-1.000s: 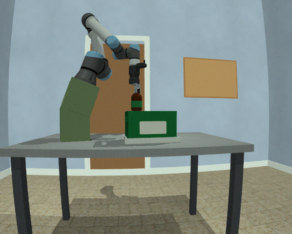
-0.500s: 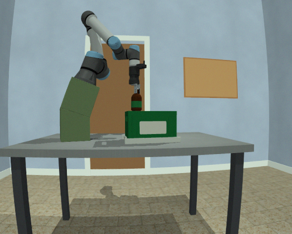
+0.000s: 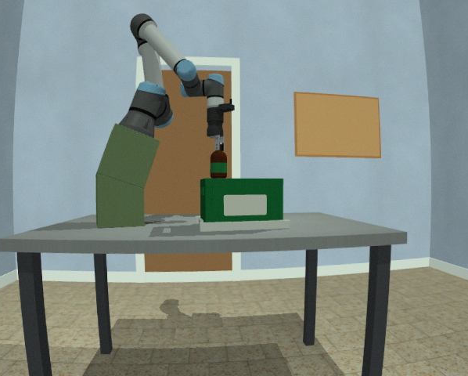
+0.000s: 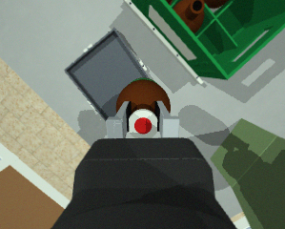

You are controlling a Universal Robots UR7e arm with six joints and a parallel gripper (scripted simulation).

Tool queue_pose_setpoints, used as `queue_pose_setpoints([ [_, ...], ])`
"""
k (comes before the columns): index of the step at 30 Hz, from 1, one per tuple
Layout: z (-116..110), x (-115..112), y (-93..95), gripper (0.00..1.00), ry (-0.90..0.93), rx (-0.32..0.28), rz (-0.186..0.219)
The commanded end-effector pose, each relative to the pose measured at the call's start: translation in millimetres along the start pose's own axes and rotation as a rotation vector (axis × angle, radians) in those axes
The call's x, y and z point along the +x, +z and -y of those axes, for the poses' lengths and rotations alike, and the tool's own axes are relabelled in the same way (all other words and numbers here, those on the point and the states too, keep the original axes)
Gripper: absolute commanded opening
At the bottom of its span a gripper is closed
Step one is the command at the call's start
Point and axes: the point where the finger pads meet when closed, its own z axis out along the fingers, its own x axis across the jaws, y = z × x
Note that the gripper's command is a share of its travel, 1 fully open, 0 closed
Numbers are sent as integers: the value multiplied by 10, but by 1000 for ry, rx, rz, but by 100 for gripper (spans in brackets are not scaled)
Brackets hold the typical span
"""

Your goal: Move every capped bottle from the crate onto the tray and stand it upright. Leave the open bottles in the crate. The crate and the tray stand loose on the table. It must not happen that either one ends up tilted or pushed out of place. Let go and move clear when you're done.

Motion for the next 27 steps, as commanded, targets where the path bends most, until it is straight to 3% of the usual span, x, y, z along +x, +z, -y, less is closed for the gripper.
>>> queue_pose_setpoints([
  [1, -49, -107, -12, 0, 2, 6, -1],
  [23, -256, -386, -15, 0, 4, 8, -2],
  [27, -260, -356, -8, 0, -1, 2, 0],
])
